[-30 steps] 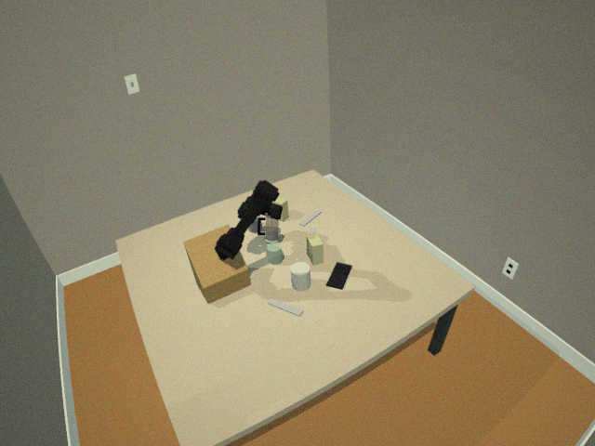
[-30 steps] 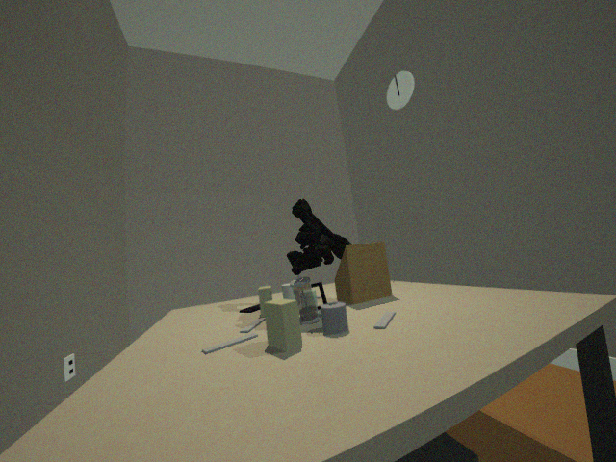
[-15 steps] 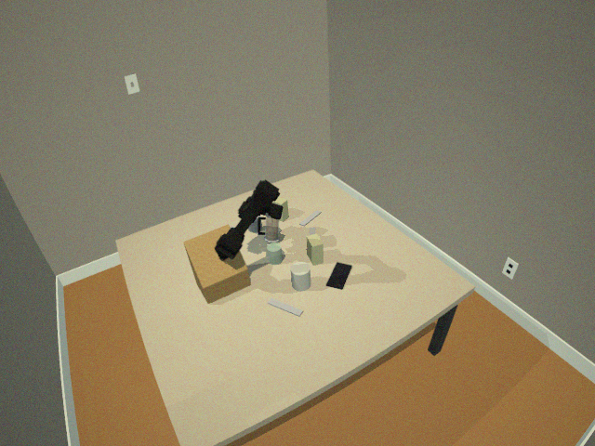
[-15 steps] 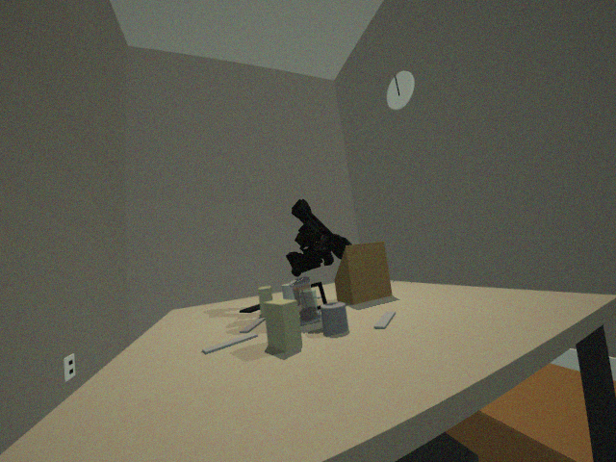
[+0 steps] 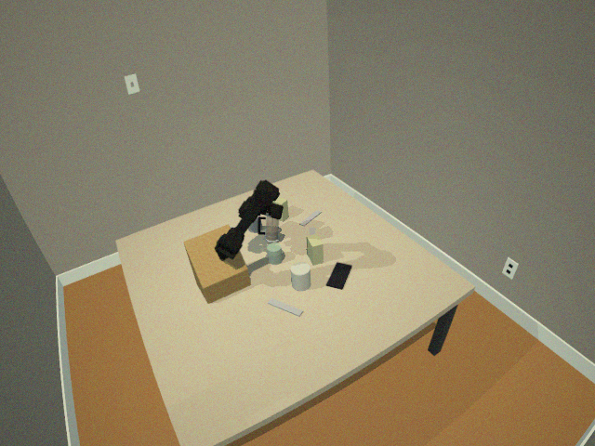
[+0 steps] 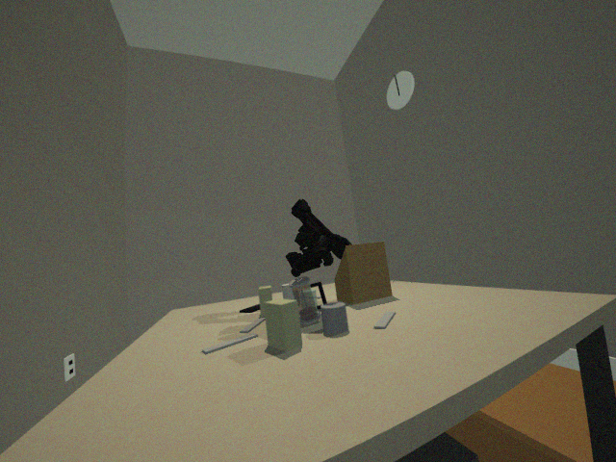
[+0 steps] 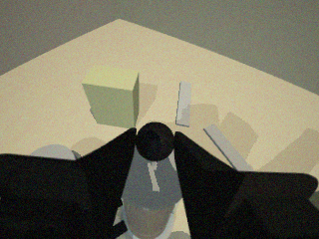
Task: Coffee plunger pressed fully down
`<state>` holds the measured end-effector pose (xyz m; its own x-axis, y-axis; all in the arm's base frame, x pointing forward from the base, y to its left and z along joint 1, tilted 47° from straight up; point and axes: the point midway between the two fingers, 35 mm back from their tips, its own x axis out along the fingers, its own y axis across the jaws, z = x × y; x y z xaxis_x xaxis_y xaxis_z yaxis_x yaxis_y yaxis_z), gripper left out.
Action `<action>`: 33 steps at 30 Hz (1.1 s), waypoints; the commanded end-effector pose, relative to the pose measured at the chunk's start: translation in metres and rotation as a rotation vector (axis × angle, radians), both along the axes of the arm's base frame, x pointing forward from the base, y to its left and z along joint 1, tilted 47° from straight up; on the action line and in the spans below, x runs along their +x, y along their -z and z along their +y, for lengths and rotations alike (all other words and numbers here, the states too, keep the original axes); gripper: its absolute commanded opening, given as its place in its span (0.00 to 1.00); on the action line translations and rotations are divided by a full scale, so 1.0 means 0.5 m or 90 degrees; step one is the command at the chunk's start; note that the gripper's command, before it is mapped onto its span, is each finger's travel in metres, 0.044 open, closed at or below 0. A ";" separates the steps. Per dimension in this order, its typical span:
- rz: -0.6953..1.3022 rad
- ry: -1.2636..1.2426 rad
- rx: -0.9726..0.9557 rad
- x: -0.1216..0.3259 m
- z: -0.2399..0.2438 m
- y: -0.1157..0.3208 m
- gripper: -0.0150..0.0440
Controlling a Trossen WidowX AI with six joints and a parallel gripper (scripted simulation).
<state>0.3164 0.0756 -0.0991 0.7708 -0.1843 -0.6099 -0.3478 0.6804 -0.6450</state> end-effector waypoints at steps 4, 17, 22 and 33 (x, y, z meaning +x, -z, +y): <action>0.000 0.000 0.000 0.000 0.000 0.000 0.45; 0.000 0.000 0.000 0.000 0.000 0.000 0.80; 0.000 0.000 0.000 0.000 0.000 0.000 1.00; -0.002 0.000 0.011 -0.011 0.045 -0.054 1.00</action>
<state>0.3142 0.0893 -0.0859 0.7679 -0.1744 -0.6163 -0.3566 0.6829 -0.6375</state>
